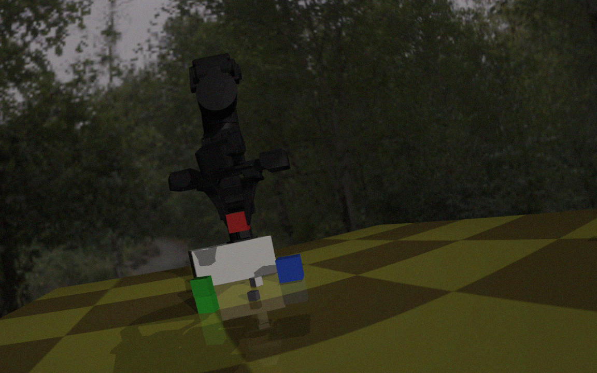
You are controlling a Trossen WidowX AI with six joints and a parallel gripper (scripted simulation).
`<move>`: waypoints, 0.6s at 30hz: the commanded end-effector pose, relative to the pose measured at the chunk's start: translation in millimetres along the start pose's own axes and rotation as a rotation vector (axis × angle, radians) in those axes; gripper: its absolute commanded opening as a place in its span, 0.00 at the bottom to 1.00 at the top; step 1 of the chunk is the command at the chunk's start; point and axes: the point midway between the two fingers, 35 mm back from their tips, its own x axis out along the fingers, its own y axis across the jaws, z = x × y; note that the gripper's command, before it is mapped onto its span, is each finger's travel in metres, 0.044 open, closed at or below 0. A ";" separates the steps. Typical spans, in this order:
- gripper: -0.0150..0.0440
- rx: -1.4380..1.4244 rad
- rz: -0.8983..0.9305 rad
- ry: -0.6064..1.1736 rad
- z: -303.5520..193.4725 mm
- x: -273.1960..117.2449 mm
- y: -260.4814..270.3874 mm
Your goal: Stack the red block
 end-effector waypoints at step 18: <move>0.25 -0.004 -0.011 -0.001 2.0 19.4 -79.0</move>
